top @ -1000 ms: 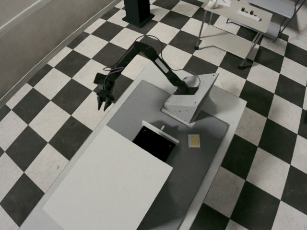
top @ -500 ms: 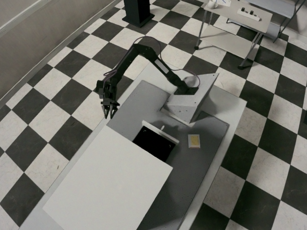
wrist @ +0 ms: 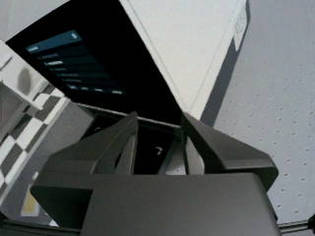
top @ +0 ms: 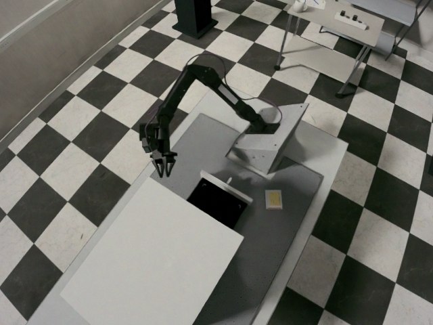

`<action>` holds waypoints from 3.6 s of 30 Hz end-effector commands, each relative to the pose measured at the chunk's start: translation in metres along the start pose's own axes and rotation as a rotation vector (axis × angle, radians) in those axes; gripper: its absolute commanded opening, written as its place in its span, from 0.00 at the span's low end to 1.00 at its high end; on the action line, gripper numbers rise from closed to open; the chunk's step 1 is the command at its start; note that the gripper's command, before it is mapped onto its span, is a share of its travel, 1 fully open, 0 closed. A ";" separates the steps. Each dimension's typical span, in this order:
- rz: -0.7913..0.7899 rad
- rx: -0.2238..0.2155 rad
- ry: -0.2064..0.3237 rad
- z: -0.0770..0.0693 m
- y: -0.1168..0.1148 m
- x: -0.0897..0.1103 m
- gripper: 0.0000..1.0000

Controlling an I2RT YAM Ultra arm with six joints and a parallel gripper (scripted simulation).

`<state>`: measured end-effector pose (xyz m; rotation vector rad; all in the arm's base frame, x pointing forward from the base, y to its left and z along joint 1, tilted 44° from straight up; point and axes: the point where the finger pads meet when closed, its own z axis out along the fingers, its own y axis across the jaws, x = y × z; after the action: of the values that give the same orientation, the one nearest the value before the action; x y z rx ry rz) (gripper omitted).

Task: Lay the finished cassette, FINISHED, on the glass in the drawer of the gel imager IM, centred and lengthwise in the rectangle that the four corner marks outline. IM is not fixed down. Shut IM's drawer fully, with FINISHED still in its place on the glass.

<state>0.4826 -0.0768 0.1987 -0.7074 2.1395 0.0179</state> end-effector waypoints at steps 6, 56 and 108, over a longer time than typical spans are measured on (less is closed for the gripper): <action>0.118 -0.061 0.127 0.026 0.038 0.021 0.35; 0.388 0.144 0.895 0.053 0.196 0.132 0.35; 0.156 0.665 1.073 0.000 0.242 0.167 0.35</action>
<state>0.2769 0.0376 0.0107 -0.1048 2.9471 -1.1734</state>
